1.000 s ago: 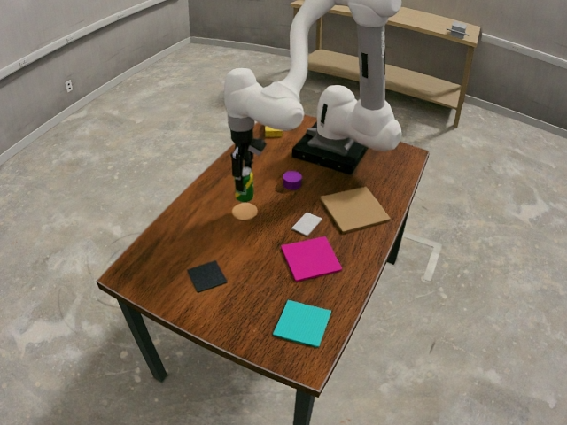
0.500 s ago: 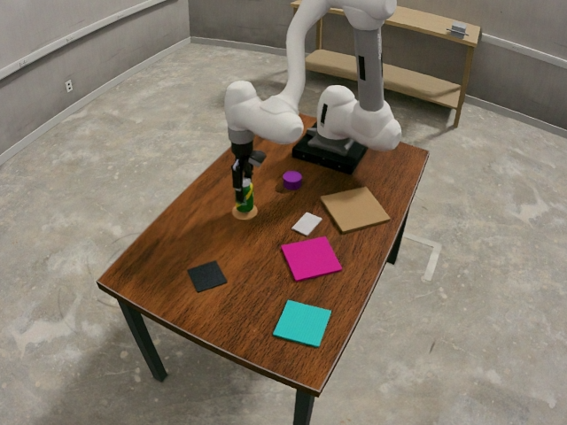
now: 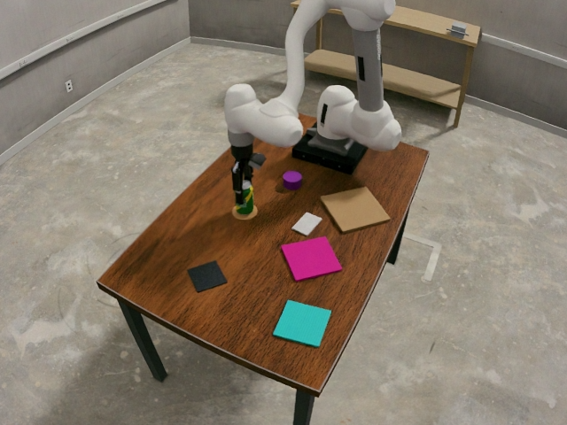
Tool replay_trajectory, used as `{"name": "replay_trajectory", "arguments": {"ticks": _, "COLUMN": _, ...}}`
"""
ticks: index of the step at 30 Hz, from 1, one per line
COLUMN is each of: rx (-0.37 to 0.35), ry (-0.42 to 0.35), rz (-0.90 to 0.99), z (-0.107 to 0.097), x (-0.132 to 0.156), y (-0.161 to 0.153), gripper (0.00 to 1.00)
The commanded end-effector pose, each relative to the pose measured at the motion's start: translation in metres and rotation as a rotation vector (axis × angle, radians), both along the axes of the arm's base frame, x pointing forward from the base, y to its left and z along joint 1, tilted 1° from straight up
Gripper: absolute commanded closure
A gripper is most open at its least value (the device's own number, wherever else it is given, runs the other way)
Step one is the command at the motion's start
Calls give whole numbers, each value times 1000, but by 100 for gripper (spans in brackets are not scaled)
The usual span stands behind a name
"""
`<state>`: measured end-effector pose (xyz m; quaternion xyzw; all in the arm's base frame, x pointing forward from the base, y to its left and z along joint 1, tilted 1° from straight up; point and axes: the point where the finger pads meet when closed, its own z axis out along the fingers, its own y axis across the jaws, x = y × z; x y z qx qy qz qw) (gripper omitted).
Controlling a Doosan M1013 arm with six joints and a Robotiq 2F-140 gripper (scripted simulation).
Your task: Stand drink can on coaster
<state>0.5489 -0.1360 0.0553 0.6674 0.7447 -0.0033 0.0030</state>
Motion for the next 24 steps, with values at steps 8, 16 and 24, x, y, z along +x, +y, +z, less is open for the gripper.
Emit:
{"name": "replay_trajectory", "arguments": {"ticks": 8, "rx": 0, "ry": -1, "rz": 0, "z": 1, "x": 1, "y": 0, "gripper": 0}}
{"name": "replay_trajectory", "arguments": {"ticks": 16, "rx": 0, "ry": -1, "rz": 0, "z": 1, "x": 1, "y": 0, "gripper": 0}}
{"name": "replay_trajectory", "arguments": {"ticks": 24, "rx": 0, "ry": -1, "rz": 0, "z": 1, "x": 1, "y": 0, "gripper": 0}}
